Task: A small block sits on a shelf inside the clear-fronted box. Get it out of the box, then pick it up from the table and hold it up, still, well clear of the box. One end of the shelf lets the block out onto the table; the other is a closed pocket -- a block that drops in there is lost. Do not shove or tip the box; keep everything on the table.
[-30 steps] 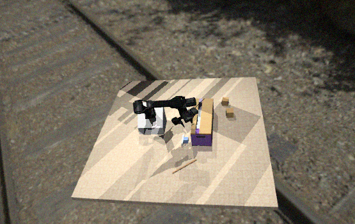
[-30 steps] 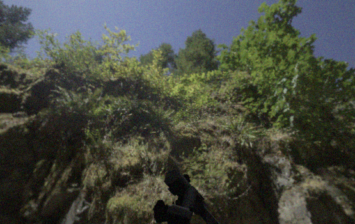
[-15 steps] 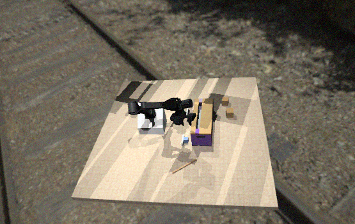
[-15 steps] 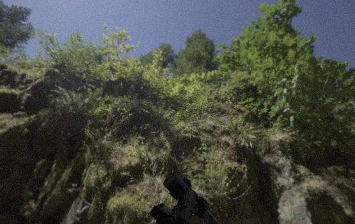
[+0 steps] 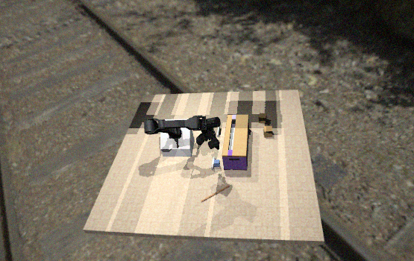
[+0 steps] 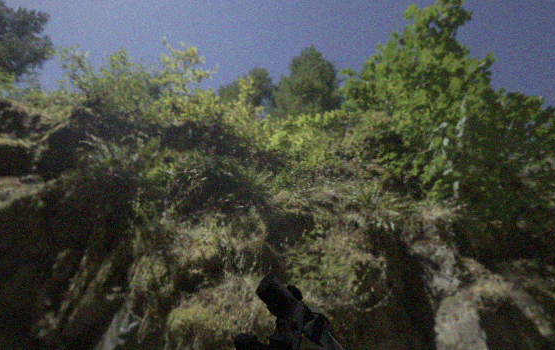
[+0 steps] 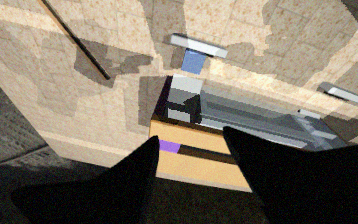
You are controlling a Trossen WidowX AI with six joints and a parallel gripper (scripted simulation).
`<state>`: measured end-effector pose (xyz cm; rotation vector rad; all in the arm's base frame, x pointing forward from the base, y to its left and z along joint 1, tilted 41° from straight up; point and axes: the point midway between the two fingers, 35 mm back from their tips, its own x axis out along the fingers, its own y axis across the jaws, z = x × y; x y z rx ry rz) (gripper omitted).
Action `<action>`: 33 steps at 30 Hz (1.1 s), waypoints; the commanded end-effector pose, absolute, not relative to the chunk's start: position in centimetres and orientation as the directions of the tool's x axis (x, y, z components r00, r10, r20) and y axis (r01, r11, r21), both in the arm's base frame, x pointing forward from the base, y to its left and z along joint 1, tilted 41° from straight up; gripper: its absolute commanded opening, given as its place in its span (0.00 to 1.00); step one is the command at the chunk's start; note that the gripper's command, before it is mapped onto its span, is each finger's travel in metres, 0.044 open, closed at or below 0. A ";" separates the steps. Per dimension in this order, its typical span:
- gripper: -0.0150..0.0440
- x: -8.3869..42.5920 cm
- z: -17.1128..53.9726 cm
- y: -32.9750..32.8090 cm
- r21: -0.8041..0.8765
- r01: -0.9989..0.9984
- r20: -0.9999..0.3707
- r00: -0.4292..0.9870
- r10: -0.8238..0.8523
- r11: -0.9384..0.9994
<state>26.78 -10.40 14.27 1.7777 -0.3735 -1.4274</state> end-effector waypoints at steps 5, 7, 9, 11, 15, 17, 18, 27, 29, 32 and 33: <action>0.74 26.3 14.5 -10.5 0.658 -0.110 -0.672 0.360 -0.647 -0.744; 0.74 26.3 14.5 -10.5 0.658 -0.110 -0.672 0.360 -0.647 -0.744; 0.74 26.3 14.5 -10.5 0.658 -0.110 -0.672 0.360 -0.647 -0.744; 0.74 26.3 14.5 -10.5 0.658 -0.110 -0.672 0.360 -0.647 -0.744; 0.74 26.4 13.0 -11.8 0.655 -0.110 -0.676 0.357 -0.645 -0.748; 0.74 26.3 10.9 -13.8 0.653 -0.110 -0.677 0.356 -0.643 -0.749; 0.74 26.1 9.9 -14.7 0.654 -0.110 -0.676 0.357 -0.644 -0.748; 0.74 25.2 7.7 -17.0 0.662 -0.110 -0.668 0.360 -0.651 -0.741; 0.74 25.2 7.7 -17.0 0.662 -0.110 -0.668 0.360 -0.651 -0.741; 0.74 25.3 7.4 -17.2 0.662 -0.109 -0.669 0.360 -0.650 -0.741; 0.74 25.3 7.3 -17.3 0.662 -0.109 -0.669 0.360 -0.650 -0.741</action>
